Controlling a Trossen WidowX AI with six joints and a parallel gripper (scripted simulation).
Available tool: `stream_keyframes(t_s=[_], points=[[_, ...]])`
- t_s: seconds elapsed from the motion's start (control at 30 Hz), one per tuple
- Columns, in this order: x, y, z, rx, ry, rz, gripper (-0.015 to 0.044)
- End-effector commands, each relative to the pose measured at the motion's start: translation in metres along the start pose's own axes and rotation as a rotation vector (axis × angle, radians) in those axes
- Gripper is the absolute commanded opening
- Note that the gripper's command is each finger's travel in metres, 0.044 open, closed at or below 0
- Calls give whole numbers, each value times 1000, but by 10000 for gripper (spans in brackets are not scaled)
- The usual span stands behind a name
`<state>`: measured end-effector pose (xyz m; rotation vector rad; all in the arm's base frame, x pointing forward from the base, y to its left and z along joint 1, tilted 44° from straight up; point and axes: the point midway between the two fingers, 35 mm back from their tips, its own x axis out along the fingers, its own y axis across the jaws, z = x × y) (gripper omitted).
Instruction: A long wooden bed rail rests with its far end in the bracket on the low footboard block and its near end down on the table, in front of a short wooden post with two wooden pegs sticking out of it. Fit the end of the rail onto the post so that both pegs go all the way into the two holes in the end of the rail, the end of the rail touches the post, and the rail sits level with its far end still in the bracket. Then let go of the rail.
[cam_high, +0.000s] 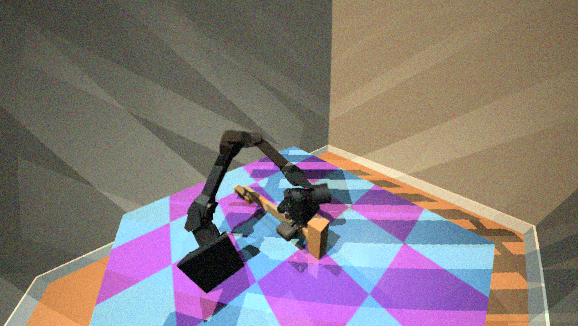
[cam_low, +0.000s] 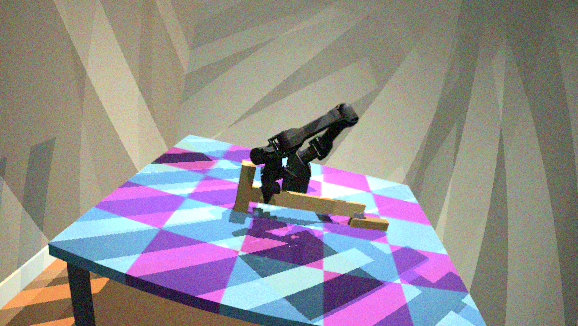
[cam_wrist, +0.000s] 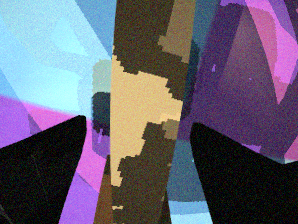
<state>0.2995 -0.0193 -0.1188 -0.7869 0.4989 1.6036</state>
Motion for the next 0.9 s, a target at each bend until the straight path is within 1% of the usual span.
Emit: stream_keyframes(t_s=[0.0,0.07,0.27,0.43,0.87], points=[[0,0,0,-1,0,-1,394],[0,0,0,-1,0,-1,440],[-1,0,1,-1,0,-2,440],[-28,0,29,-1,7,-7,440],[-30,1,30,-1,7,-8,440]])
